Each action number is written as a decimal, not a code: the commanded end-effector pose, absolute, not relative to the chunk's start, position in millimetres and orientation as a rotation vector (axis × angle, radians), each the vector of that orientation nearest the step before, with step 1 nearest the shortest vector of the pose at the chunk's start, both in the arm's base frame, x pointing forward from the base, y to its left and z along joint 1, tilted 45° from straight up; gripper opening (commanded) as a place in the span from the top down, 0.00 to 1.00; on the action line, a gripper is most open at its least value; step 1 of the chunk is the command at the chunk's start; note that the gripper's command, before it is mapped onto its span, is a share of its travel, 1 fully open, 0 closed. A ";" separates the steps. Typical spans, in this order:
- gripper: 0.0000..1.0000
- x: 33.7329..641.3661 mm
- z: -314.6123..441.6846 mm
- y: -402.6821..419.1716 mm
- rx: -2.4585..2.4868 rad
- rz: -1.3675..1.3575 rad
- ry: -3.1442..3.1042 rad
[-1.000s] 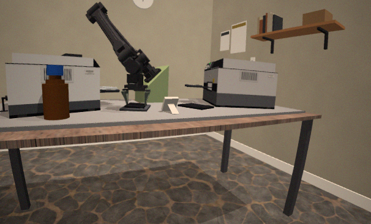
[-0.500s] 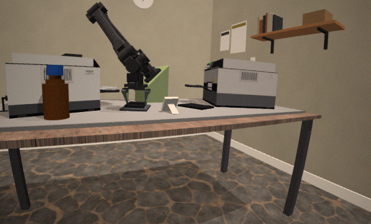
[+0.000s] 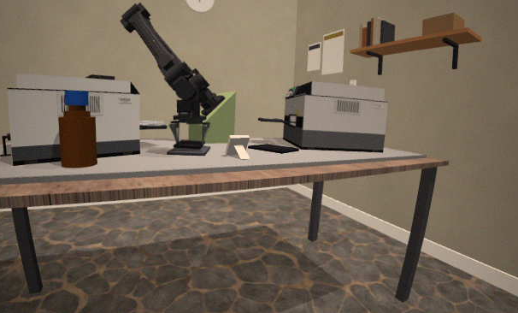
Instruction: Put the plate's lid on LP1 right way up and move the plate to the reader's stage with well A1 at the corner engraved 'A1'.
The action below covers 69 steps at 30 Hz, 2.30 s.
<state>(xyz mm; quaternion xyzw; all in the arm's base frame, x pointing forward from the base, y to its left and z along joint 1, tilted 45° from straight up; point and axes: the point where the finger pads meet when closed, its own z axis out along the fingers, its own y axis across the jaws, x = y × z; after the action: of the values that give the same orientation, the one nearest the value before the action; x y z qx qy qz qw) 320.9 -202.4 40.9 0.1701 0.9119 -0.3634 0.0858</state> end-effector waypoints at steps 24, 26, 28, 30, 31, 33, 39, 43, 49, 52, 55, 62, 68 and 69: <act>0.15 321.8 35.4 -208.1 0.499 -1.082 2.720; 0.15 321.4 34.9 -208.2 0.499 -1.082 2.721; 0.15 321.2 34.3 -208.5 0.499 -1.082 2.721; 0.15 321.6 33.8 -209.1 0.499 -1.082 2.721; 0.15 321.8 33.5 -209.5 0.499 -1.082 2.720; 0.15 321.8 33.5 -209.5 0.499 -1.082 2.720; 0.15 321.6 32.4 -211.3 0.501 -1.082 2.719; 0.15 320.5 30.5 -212.8 0.503 -1.083 2.722; 0.15 319.3 29.1 -214.0 0.506 -1.085 2.725; 0.15 318.9 28.7 -214.3 0.509 -1.085 2.725; 0.15 318.0 27.5 -214.7 0.511 -1.086 2.726; 0.15 316.6 26.2 -215.7 0.516 -1.088 2.730; 0.15 315.5 25.1 -216.3 0.519 -1.089 2.732; 0.15 315.1 24.8 -216.3 0.519 -1.089 2.733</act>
<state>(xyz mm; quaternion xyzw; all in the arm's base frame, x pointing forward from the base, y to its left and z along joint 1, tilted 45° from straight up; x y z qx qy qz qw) 321.0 -209.3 32.7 0.1688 0.9125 -0.3625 0.0856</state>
